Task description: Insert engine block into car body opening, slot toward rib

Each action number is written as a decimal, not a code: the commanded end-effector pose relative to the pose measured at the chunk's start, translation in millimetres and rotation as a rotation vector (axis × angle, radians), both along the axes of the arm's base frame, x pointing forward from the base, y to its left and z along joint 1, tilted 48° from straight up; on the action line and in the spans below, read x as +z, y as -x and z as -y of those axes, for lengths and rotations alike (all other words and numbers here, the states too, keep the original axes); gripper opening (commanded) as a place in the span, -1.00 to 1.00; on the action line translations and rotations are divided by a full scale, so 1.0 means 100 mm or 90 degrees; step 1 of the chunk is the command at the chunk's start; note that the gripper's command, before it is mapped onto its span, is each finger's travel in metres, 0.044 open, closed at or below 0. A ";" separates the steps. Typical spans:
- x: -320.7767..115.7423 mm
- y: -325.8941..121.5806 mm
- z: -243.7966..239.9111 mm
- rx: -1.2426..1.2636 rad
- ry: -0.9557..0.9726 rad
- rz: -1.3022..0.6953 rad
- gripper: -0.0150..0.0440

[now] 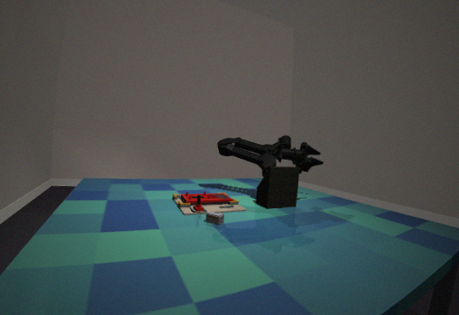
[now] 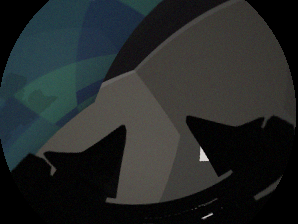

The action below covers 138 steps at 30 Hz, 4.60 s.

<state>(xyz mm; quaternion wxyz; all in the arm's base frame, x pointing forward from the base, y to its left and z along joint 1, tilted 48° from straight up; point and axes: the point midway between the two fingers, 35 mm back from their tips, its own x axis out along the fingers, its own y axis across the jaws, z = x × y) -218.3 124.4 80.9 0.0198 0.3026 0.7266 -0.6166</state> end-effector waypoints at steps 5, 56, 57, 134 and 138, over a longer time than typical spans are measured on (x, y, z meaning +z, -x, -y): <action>-0.01 -0.04 -0.13 -0.045 0.029 0.009 1.00; -0.43 -2.02 -1.97 -0.983 0.485 0.026 1.00; -0.44 -2.07 -1.99 -1.003 0.494 0.023 1.00; -1.97 -5.65 0.51 -2.509 0.689 -0.173 1.00; -2.05 -5.65 0.59 -2.509 0.688 -0.172 1.00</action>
